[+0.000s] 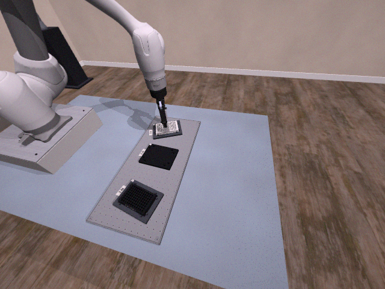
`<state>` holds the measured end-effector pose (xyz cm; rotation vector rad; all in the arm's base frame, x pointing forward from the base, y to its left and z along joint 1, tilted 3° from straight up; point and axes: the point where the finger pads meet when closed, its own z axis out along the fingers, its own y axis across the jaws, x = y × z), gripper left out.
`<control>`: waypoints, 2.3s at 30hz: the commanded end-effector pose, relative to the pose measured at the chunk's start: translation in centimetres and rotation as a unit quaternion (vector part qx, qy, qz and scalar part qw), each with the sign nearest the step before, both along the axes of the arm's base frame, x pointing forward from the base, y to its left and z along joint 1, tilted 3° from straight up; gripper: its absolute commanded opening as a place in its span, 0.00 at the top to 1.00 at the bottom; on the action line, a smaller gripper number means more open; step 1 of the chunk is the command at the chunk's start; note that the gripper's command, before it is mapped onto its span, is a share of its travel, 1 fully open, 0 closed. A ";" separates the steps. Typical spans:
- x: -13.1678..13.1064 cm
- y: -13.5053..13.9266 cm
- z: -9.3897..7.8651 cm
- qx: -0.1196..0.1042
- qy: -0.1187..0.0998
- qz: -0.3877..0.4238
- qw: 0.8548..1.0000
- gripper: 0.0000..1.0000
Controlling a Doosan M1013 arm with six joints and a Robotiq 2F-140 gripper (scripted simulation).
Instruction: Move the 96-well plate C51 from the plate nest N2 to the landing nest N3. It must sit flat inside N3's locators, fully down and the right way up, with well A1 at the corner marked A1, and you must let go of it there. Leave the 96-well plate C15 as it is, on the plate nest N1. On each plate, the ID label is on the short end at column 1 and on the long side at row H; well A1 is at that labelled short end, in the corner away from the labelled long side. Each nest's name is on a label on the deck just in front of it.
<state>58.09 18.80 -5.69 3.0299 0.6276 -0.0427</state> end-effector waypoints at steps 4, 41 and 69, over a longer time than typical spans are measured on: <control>0.0 0.0 0.0 0.000 0.000 0.000 1.000 0.34; 0.0 -0.1 -1.2 0.000 0.000 0.000 1.000 0.34; 0.0 -0.1 -2.1 0.000 0.000 0.000 1.000 0.34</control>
